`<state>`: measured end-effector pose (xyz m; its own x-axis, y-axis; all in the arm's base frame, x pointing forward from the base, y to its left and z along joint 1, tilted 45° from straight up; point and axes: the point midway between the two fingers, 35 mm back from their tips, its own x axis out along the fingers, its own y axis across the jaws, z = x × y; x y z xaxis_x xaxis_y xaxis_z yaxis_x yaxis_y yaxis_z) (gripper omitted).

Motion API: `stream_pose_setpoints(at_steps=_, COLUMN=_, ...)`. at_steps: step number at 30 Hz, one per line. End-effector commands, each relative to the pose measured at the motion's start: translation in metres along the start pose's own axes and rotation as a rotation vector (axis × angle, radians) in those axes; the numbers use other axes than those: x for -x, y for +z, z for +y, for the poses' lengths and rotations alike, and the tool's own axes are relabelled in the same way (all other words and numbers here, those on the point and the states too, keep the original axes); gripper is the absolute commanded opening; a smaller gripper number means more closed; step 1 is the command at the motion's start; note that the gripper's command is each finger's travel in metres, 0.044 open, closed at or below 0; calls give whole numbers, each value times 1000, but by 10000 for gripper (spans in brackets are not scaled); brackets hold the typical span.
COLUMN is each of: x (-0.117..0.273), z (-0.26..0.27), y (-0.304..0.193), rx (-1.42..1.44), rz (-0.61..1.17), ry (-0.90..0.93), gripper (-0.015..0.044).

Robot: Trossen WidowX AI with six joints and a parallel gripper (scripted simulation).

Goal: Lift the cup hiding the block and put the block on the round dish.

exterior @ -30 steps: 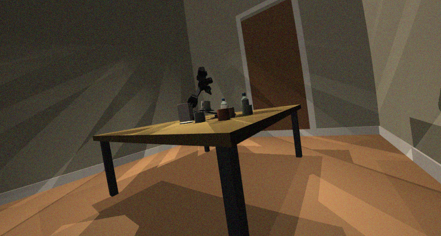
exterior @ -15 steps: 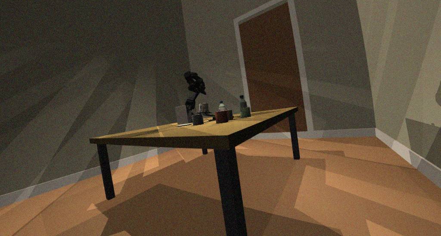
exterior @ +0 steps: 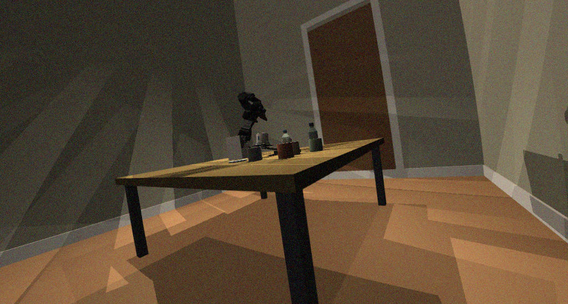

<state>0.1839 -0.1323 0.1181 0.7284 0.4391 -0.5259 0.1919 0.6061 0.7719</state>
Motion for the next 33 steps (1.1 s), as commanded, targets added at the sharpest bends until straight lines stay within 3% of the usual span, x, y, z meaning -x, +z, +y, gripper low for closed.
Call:
stream_pose_setpoints(at_steps=1, x=-7, z=6, y=5, rx=-100, rz=54, ry=1, gripper=440)
stream_pose_setpoints(at_steps=17, x=-57, z=44, y=17, rx=-531, rz=317, ry=-89, gripper=440)
stream_pose_setpoints(at_steps=33, x=-106, z=87, y=15, rx=-998, rz=462, ry=-318, gripper=440)
